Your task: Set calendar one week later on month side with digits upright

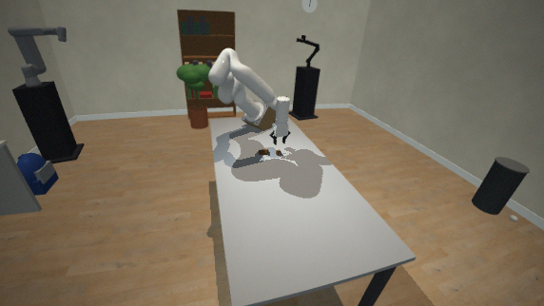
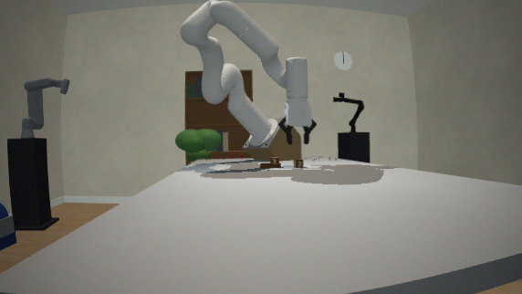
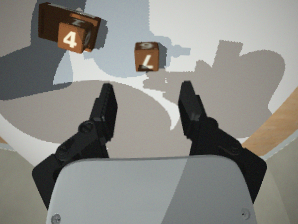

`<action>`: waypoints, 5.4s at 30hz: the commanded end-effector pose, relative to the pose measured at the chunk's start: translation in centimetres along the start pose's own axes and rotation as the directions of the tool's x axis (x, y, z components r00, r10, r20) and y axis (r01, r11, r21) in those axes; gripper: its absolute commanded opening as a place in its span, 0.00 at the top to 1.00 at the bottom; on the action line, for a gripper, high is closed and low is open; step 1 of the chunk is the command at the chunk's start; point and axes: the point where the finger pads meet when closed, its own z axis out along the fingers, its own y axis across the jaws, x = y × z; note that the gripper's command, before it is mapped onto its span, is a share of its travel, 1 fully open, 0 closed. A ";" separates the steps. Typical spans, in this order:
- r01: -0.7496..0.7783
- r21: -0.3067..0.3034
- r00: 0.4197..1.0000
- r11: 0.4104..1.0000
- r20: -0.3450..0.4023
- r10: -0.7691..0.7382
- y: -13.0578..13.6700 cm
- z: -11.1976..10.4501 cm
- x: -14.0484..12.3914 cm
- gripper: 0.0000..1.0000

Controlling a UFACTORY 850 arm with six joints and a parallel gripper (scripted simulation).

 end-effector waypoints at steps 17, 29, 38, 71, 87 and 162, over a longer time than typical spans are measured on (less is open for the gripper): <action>-0.005 -0.001 0.999 1.000 0.034 0.005 0.0 -0.1 0.2 0.00; -0.005 -0.001 0.999 1.000 0.034 0.005 0.0 -0.1 0.2 0.00; -0.005 -0.001 0.999 1.000 0.034 0.005 0.0 -0.1 0.2 0.53; -0.005 -0.001 0.999 1.000 0.034 0.005 0.0 0.0 0.2 0.53; -0.005 -0.001 0.999 1.000 0.034 0.005 0.0 1.2 0.1 0.53; -0.005 -0.001 0.999 1.000 0.034 0.005 0.0 4.9 0.0 0.53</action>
